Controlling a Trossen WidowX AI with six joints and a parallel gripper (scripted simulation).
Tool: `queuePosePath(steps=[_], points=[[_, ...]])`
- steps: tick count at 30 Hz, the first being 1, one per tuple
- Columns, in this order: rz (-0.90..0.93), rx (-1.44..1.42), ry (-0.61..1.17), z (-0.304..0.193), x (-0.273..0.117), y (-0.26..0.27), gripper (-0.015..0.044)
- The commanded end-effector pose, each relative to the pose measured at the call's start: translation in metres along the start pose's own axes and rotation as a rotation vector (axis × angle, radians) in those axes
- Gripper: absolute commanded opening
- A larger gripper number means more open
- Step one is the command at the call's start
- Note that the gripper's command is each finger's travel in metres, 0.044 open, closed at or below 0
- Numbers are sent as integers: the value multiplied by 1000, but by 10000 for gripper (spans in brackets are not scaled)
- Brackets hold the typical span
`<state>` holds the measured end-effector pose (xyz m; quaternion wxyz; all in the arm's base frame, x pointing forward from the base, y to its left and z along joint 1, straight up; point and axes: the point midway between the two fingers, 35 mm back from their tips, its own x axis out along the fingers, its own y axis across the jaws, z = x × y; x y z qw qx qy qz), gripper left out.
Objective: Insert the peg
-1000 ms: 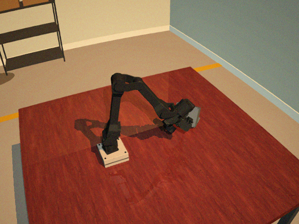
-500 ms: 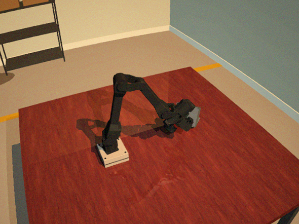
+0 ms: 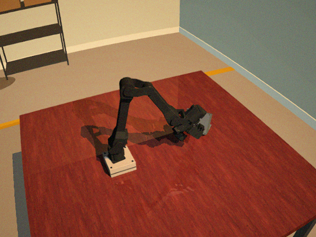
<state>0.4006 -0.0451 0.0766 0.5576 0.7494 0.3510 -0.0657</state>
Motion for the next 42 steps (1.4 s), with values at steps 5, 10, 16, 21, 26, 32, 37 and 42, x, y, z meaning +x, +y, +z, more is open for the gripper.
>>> queuePosePath(steps=[5, 10, 16, 21, 26, 32, 37, 42], points=[[-1, 0, 1, 0, 0, -3, 0], [-1, 0, 1, 1, 0, -4, 0], [-1, 0, 1, 1, 2, -5, 0], [-1, 0, 1, 1, 4, -5, 0], [-1, 0, 1, 1, 6, -5, 0], [-1, 0, 1, 1, 9, -5, 0], [0, 0, 1, 1, 11, -5, 0], [0, 0, 1, 1, 12, -5, 0]])
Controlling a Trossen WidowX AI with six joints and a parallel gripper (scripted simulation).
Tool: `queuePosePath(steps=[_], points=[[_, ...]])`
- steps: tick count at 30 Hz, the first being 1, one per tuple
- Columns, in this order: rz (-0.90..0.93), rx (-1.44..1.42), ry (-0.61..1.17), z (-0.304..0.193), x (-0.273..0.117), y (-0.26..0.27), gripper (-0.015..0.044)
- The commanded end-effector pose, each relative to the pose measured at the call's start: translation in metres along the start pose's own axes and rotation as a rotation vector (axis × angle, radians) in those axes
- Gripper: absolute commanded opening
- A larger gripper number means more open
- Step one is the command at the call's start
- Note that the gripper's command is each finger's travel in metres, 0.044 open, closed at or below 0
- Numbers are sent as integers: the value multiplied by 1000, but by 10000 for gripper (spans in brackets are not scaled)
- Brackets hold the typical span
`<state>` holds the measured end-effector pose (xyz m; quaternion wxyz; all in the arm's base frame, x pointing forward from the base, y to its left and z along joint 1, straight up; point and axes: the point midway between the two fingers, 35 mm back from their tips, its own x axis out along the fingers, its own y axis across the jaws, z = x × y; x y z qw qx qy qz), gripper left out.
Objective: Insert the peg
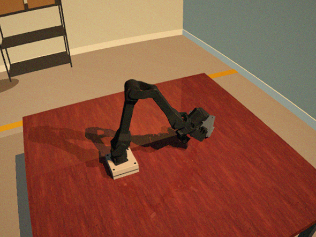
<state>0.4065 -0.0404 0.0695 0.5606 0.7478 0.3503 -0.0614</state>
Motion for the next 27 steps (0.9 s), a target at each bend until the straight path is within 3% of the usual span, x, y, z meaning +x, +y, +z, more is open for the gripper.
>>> queuePosePath(steps=[1, 27], points=[[-5, 9, -2, 1, 3, -2, 0], [-4, 9, -1, 0, 17, -1, 0]])
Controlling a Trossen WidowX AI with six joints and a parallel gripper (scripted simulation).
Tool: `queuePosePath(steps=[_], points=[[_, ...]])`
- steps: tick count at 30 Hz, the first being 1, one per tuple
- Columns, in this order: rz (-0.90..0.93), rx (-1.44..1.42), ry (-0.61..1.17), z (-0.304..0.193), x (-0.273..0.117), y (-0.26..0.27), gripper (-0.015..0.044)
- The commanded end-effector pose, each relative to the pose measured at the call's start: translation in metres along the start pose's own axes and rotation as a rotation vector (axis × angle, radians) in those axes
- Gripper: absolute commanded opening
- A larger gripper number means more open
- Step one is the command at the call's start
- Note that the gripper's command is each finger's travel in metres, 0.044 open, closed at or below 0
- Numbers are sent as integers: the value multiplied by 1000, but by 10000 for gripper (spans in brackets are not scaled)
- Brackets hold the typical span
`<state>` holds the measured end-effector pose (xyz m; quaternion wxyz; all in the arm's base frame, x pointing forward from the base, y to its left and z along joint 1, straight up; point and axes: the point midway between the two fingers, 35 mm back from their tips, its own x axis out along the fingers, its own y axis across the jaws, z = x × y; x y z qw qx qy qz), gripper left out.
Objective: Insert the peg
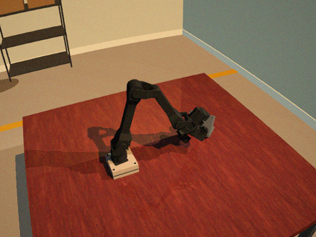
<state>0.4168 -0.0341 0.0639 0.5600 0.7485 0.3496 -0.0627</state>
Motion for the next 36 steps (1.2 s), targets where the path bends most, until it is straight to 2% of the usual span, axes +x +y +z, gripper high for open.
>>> queuePosePath(steps=[1, 30, 36], points=[[-4, 6, 1, 0, 4, -2, 0], [1, -2, 2, -1, 11, -1, 0], [1, -2, 2, -1, 11, -1, 157]])
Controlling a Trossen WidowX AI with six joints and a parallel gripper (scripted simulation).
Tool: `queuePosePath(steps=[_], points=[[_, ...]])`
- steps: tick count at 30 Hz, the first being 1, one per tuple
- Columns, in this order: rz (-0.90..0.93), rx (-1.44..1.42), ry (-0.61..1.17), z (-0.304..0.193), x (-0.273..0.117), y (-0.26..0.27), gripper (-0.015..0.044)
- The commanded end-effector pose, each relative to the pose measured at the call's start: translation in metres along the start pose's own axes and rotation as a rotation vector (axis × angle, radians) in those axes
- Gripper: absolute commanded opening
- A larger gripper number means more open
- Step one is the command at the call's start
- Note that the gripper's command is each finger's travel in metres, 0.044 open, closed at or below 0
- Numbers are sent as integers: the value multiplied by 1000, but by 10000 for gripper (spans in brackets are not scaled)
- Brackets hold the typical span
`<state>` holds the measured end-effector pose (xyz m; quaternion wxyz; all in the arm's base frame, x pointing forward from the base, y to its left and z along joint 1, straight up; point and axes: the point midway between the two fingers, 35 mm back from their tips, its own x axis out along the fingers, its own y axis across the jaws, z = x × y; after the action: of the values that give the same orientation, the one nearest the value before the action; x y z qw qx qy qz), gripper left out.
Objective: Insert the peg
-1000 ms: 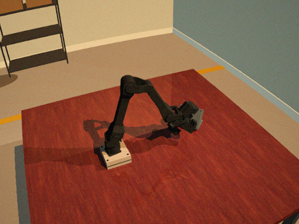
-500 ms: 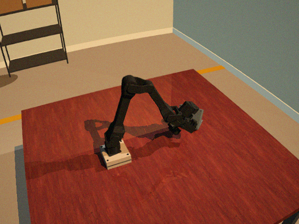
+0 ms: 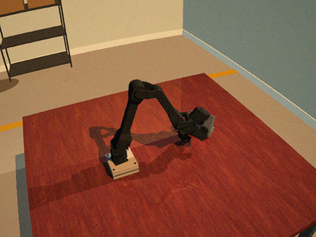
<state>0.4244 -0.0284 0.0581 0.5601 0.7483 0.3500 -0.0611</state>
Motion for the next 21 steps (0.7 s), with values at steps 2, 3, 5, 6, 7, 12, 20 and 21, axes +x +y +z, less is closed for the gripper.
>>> queuePosePath(steps=[2, 3, 5, 6, 7, 12, 20, 21], points=[[0, 0, 0, 0, 0, 0, 210], [0, 0, 0, 0, 0, 0, 236], [0, 0, 0, 0, 0, 0, 289], [0, 0, 0, 0, 0, 0, 315], [0, 0, 0, 0, 0, 0, 341], [-3, 0, -1, 1, -6, 0, 440], [-8, 2, -3, 3, -19, 1, 440], [-8, 2, -3, 3, -20, 2, 440]])
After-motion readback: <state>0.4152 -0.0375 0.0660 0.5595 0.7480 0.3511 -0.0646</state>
